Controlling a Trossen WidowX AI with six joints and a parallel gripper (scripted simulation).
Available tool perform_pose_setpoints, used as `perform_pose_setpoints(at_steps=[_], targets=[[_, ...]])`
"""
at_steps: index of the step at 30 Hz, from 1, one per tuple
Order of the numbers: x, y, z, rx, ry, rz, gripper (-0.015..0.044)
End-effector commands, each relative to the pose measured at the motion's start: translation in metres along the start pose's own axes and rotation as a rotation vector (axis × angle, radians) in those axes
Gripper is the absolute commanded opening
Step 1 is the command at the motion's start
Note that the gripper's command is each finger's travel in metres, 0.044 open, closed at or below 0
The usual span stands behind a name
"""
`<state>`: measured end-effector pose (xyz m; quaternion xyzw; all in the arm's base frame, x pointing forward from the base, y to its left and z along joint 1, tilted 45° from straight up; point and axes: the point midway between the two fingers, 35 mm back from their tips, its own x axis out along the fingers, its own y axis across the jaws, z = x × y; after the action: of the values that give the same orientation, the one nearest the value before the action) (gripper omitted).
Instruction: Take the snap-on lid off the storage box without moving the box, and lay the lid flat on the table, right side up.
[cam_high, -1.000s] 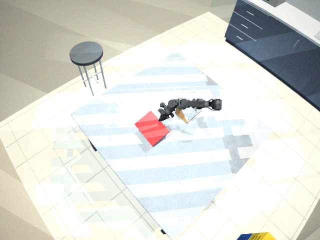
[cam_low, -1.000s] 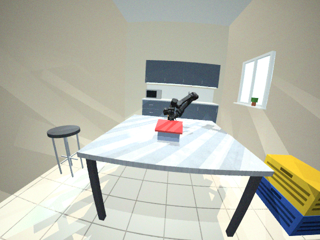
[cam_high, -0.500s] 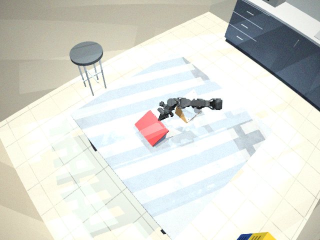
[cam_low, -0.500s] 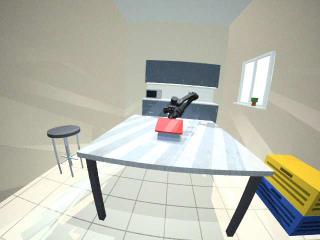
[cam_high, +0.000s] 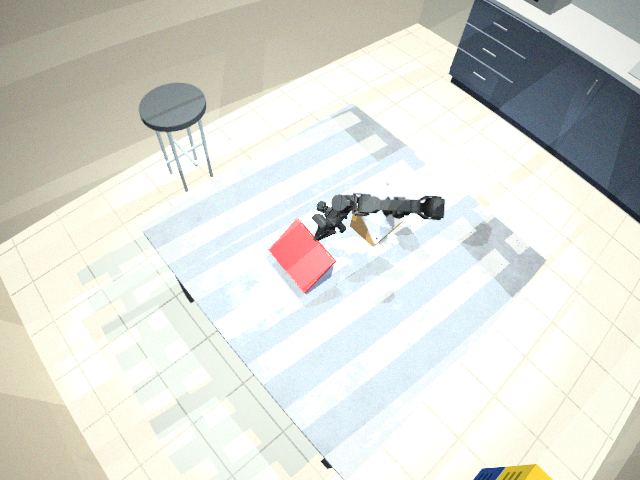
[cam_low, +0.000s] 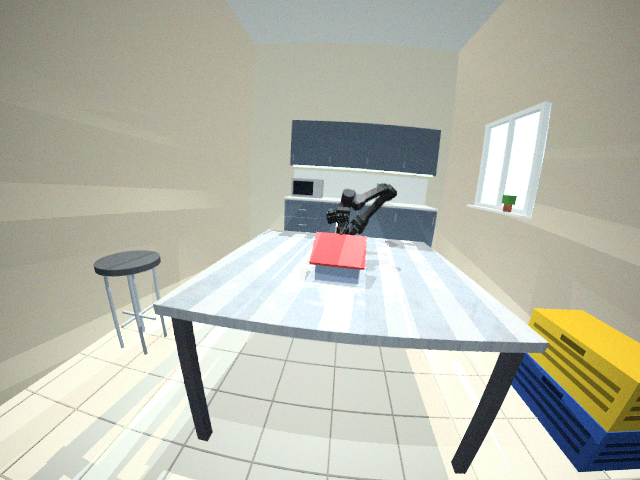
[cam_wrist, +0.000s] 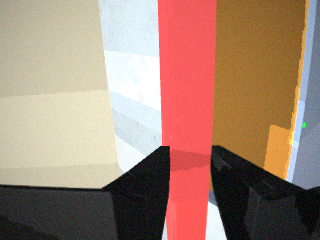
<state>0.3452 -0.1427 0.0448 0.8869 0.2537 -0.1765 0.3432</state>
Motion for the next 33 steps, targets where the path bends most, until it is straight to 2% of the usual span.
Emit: perform_pose_setpoints(at_steps=[1,33], targets=[[-0.001,0.013,-0.001,-0.012,0.001,0.009,0.0],[-0.025,0.047,-0.001,-0.013,0.0,0.009,0.0]])
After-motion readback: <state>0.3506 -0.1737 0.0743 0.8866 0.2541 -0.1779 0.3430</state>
